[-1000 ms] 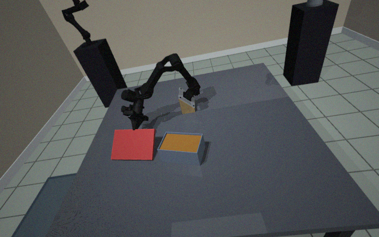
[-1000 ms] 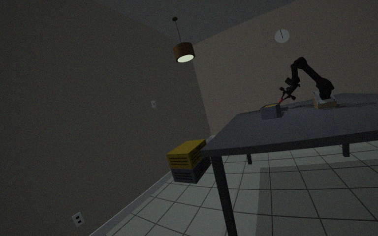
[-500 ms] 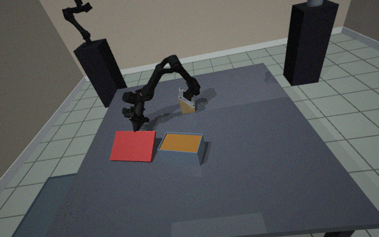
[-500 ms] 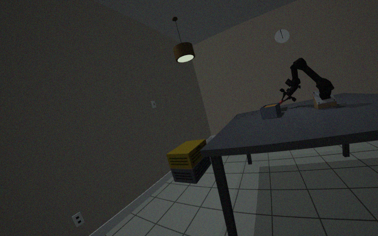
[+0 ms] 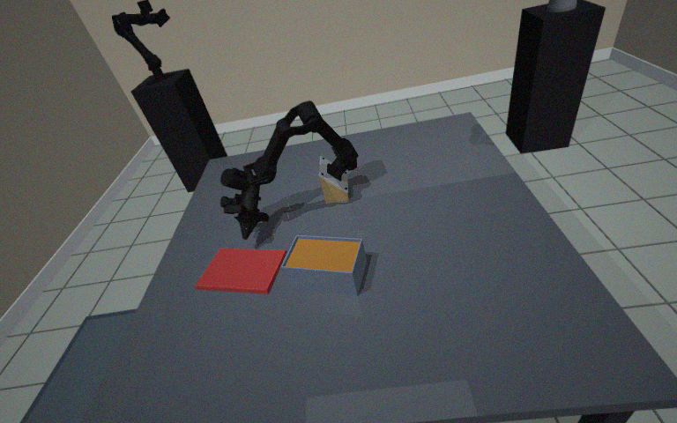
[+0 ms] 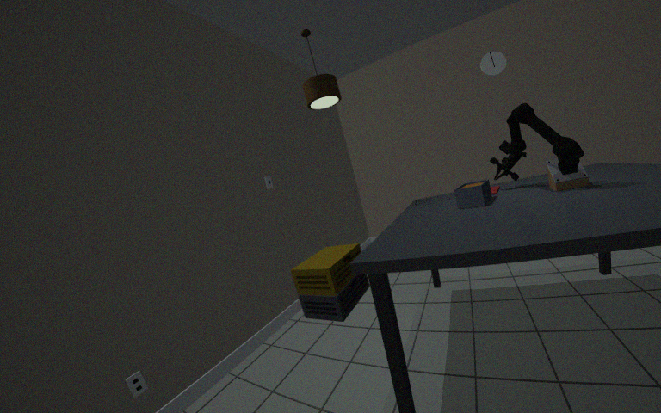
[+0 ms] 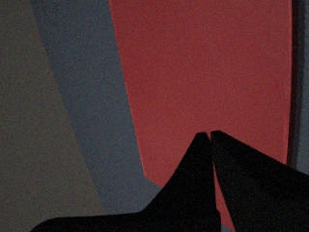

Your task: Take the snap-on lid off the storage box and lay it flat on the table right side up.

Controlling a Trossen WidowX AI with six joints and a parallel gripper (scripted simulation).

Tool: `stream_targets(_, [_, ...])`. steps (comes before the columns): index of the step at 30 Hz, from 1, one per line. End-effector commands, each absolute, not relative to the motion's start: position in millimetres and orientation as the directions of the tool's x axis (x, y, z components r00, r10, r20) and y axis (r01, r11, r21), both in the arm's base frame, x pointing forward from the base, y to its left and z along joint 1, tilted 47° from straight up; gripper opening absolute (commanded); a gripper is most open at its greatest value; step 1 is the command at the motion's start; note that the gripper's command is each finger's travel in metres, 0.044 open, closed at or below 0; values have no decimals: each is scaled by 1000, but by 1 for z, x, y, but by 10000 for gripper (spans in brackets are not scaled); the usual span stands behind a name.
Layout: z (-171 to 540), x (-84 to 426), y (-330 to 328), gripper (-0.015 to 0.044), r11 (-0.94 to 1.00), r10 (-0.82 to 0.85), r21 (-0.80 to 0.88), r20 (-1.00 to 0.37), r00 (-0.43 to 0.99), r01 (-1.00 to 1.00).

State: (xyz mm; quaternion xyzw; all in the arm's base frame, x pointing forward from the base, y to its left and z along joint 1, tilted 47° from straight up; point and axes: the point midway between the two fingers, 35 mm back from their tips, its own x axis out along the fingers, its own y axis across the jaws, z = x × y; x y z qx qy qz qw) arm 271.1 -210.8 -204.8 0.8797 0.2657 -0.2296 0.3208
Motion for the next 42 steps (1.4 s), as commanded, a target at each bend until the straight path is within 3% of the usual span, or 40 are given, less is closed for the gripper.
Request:
stream_targets(1, [-209, 269, -206, 0, -658, 323, 433, -577, 750, 617])
stream_targets(2, [-210, 269, -205, 0, -658, 323, 433, -577, 750, 617])
stream_targets(12, [-207, 271, -208, 263, -658, 323, 433, -577, 750, 617])
stream_targets(14, [-207, 271, -208, 275, -658, 323, 433, -577, 750, 617])
stream_targets(20, [-205, 260, -206, 433, -658, 323, 432, -578, 749, 617])
stream_targets(42, [-199, 216, -199, 440, -657, 322, 430, -582, 747, 619])
